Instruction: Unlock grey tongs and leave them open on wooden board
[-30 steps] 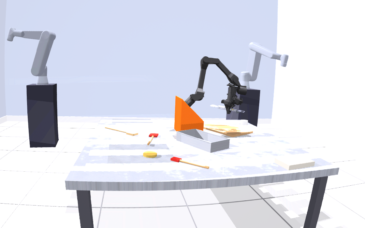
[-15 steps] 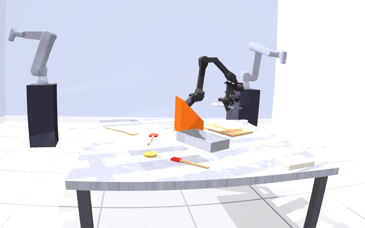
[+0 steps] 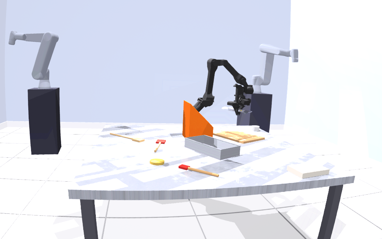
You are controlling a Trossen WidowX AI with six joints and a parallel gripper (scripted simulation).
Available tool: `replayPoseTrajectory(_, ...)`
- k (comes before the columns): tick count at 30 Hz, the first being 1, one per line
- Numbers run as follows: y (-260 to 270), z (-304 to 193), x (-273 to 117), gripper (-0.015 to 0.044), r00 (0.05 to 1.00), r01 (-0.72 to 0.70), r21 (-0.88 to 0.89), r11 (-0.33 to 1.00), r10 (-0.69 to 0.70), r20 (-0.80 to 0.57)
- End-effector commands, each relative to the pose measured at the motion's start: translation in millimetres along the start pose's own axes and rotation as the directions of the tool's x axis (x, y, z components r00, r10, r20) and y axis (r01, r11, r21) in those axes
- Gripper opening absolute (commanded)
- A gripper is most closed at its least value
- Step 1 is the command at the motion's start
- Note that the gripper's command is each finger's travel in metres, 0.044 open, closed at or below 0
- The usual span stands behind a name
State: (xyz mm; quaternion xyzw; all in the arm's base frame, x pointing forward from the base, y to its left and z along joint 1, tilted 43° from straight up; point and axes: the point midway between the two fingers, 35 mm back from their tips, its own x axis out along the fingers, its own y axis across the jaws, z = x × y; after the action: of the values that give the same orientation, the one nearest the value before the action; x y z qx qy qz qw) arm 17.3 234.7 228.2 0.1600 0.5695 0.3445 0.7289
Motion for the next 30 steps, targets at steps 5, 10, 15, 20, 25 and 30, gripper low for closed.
replayPoseTrajectory(5, -17.2, -6.2, 8.4, -0.015, 0.99, 0.129, 0.075, 0.989, -0.133, 0.05)
replayPoseTrajectory(10, -31.7, -9.9, 13.4, -0.015, 0.962, 0.228, 0.13, 0.965, -0.243, 0.121)
replayPoseTrajectory(15, -42.6, -11.4, 14.8, -0.015, 0.922, 0.291, 0.169, 0.942, -0.323, 0.213)
replayPoseTrajectory(20, -48.7, -11.1, 13.2, -0.015, 0.874, 0.316, 0.191, 0.93, -0.363, 0.322)
replayPoseTrajectory(25, -49.4, -10.0, 9.6, -0.015, 0.823, 0.304, 0.193, 0.933, -0.36, 0.44)
replayPoseTrajectory(30, -44.0, -9.5, 4.5, -0.015, 0.772, 0.259, 0.168, 0.951, -0.309, 0.555)
